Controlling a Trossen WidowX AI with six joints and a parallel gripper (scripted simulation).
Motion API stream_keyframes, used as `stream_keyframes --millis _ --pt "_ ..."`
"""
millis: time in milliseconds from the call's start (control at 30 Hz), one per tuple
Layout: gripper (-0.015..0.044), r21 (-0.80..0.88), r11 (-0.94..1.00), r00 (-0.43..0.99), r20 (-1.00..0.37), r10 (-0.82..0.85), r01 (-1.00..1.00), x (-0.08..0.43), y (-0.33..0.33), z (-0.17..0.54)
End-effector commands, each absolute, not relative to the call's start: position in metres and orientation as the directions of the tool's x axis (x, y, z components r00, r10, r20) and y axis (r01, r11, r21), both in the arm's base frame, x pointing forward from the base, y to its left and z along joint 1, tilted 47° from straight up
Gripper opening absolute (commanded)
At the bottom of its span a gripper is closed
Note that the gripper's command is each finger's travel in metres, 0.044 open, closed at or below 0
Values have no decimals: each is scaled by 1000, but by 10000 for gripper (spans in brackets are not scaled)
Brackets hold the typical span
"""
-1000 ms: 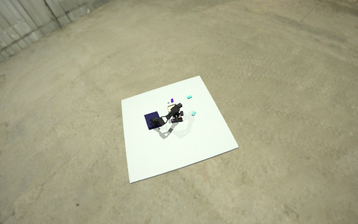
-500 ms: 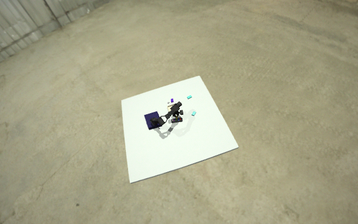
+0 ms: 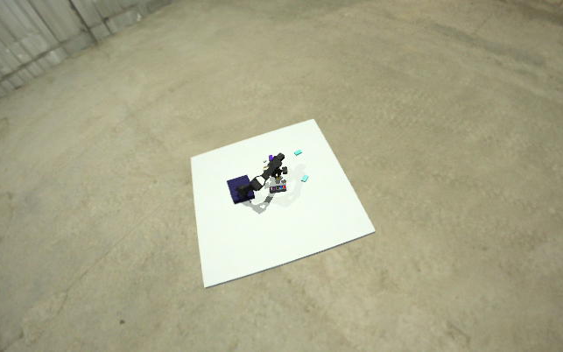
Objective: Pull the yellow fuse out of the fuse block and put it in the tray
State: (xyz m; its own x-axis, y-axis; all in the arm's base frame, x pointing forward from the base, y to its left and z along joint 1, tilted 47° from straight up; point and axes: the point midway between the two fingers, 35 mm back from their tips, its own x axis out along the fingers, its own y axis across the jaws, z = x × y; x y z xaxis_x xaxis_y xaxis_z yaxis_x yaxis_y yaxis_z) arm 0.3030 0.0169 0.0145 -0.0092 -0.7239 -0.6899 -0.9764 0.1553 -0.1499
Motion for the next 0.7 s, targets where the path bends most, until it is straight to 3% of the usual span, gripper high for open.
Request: stream_keyframes --millis 0,667 --pt "0 -150 162 -11 -698 -716 -975 307 36 -3" --pt "0 -151 165 -14 -697 -717 -975 294 114 -87"
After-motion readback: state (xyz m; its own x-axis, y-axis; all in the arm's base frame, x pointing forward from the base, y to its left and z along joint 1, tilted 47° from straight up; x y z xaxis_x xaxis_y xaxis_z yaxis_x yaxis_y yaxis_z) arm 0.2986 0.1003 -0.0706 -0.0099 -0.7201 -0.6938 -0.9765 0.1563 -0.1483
